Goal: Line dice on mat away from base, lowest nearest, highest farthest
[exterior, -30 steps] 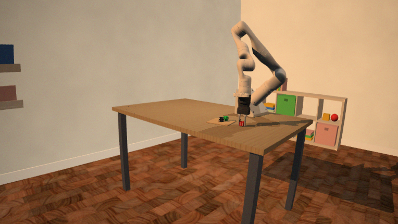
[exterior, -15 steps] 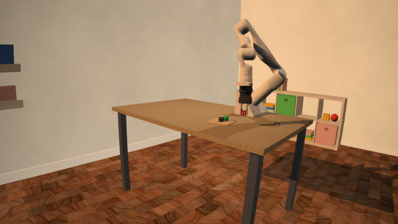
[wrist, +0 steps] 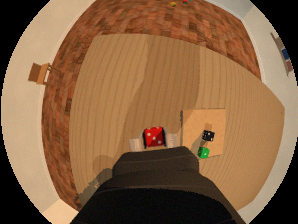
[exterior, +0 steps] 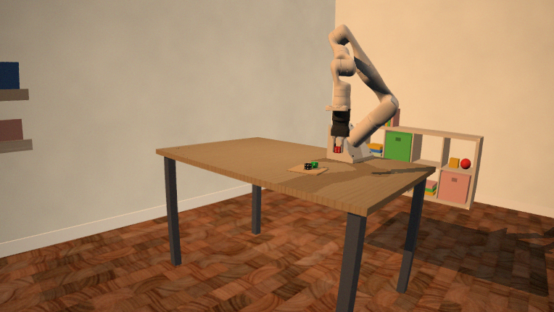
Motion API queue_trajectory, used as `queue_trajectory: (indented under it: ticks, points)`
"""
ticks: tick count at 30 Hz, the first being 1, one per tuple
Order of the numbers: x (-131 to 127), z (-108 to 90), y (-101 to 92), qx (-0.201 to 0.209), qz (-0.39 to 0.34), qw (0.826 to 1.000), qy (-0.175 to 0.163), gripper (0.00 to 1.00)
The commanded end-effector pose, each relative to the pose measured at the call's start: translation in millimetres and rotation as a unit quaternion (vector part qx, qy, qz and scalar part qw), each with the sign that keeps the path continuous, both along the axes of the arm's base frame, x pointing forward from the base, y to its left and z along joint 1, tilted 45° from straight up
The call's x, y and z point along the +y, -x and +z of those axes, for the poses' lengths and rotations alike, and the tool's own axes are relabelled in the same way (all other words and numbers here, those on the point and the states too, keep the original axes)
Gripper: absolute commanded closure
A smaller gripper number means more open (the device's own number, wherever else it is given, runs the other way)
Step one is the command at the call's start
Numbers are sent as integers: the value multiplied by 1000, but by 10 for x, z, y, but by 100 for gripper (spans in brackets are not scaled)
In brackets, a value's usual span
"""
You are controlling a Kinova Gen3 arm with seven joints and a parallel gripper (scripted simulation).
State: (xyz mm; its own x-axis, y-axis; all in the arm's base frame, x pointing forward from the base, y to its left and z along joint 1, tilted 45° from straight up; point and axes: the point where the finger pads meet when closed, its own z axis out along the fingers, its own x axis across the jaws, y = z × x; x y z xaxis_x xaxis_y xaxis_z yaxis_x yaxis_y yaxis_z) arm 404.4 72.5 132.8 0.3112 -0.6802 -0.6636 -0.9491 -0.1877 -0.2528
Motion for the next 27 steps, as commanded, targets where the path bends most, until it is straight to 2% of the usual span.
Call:
queue_trajectory:
  ticks: [1,7,8,12,14,16,27]
  points:
    - [-11,4,-5,0,-1,1000,0,51]
    - [-81,-50,-58,7,-10,1000,-1,51]
    - [-158,-110,-113,14,-19,1000,-2,51]
    - [-673,-563,-381,68,-73,995,-6,51]
    - [-914,-802,-452,93,-97,991,-8,51]
    - [-1045,-939,-477,107,-109,988,-8,51]
    - [-1070,-965,-481,110,-112,988,-8,51]
